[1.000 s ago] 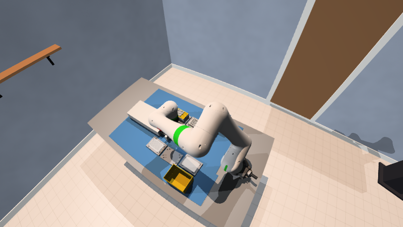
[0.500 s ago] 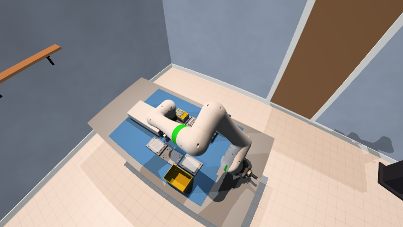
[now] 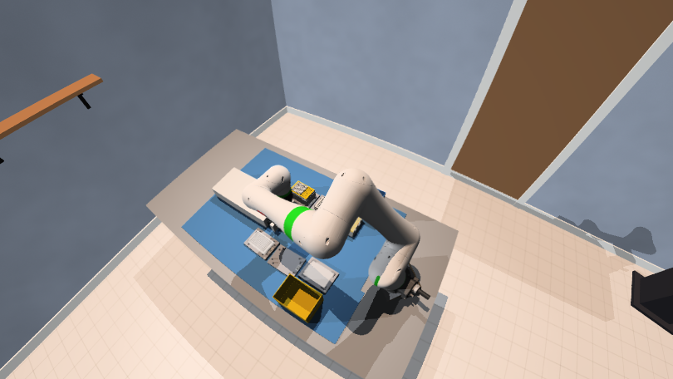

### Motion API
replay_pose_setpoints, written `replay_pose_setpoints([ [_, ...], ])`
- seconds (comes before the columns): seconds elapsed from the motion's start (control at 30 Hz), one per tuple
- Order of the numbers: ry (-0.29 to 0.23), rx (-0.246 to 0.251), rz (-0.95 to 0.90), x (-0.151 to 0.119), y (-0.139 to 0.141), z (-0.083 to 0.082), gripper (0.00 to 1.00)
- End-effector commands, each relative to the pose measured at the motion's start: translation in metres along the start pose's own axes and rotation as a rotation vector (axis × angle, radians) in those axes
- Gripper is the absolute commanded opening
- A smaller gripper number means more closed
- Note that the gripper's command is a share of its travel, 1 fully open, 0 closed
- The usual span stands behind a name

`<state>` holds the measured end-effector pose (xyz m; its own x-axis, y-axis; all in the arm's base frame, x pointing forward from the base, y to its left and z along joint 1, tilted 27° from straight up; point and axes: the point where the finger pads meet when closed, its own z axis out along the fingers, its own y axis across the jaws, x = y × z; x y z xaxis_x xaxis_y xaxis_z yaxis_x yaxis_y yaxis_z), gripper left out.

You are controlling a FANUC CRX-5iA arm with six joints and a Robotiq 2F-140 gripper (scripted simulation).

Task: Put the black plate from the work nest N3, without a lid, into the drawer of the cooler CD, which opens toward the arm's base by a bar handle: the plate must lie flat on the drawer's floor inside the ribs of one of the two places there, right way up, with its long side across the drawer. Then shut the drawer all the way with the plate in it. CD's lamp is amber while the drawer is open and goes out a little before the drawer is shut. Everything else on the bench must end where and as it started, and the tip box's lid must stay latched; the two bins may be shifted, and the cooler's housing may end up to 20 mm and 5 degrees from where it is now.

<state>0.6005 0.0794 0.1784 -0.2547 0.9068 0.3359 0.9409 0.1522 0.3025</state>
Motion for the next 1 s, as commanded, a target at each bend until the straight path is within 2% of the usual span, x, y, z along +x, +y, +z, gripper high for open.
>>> replay_pose_setpoints([
  [0.0, 0.000, -0.001, 0.000, 0.000, 0.003, 0.000, 0.00],
  [0.97, 0.000, -0.001, 0.000, 0.000, 0.036, 0.000, 0.00],
])
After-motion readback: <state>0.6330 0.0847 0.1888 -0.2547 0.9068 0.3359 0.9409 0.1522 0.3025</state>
